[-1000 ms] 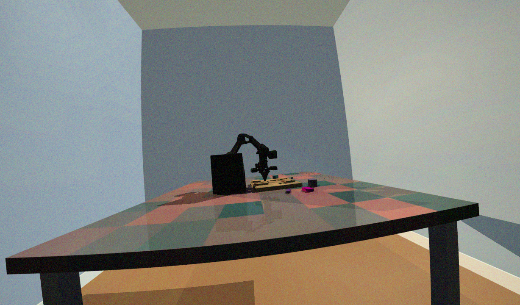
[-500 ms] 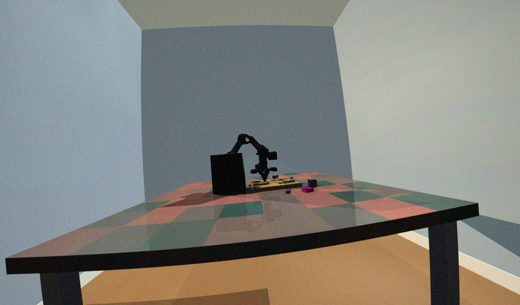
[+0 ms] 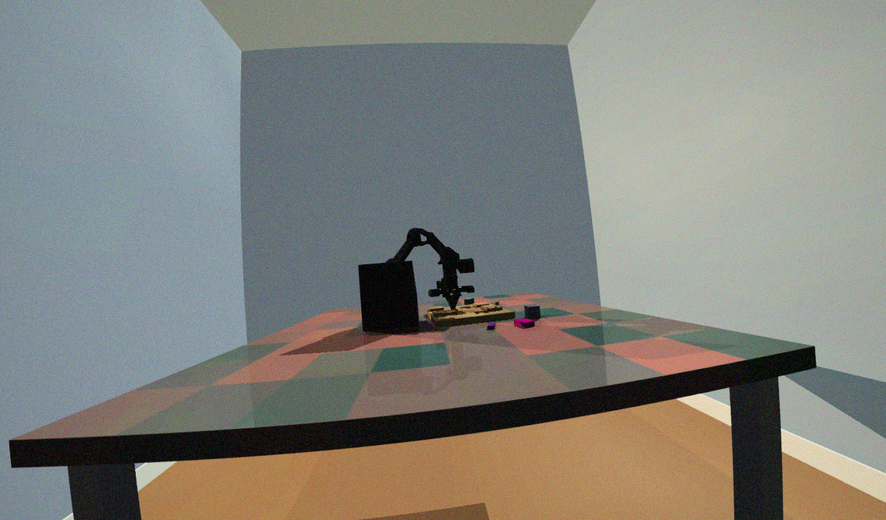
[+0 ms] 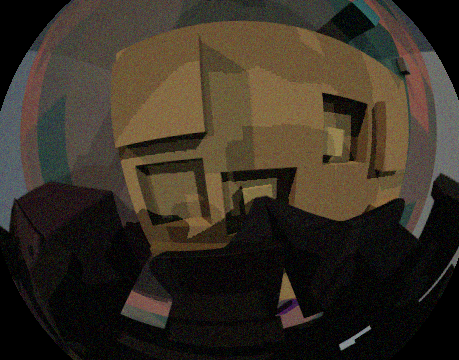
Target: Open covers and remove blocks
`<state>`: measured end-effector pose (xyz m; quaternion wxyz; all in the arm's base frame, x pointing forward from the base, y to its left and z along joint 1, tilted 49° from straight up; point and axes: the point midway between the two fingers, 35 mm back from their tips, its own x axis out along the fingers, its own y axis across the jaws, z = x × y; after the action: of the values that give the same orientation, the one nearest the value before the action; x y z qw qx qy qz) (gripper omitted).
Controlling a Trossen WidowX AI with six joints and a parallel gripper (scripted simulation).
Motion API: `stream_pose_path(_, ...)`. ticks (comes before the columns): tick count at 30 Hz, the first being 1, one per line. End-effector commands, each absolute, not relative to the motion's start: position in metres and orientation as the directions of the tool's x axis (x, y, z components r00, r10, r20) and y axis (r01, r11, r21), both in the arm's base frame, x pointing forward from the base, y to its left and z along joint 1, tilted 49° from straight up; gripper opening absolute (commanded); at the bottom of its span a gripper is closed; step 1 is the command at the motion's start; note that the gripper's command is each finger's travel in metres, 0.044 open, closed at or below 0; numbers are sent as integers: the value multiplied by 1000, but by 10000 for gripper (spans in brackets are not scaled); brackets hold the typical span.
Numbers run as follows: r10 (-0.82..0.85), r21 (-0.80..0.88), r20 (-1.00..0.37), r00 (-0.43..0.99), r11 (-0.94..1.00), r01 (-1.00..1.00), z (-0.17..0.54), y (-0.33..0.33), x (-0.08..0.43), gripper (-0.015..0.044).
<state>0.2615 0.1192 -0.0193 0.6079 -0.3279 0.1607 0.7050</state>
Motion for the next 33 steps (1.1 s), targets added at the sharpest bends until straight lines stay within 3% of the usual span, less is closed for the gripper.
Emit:
stream_pose_path(1, 753, -171, -656, -48, -210, -963, -22, 120, 263, 0)
stream_pose_path(17, 753, -158, -656, -48, -200, -967, -17, 115, 262, 0)
stream_pose_path(23, 753, 146, -656, -48, 65, -987, -15, 113, 262, 0)
stream_pose_path(27, 753, 425, -656, -48, 317, -848, -13, 112, 261, 0)
stream_pose_path(28, 753, 193, -656, -54, 99, -976, -17, 114, 260, 26)
stream_pose_path(33, 752, 305, -657, -52, 202, -931, -12, 107, 261, 144)
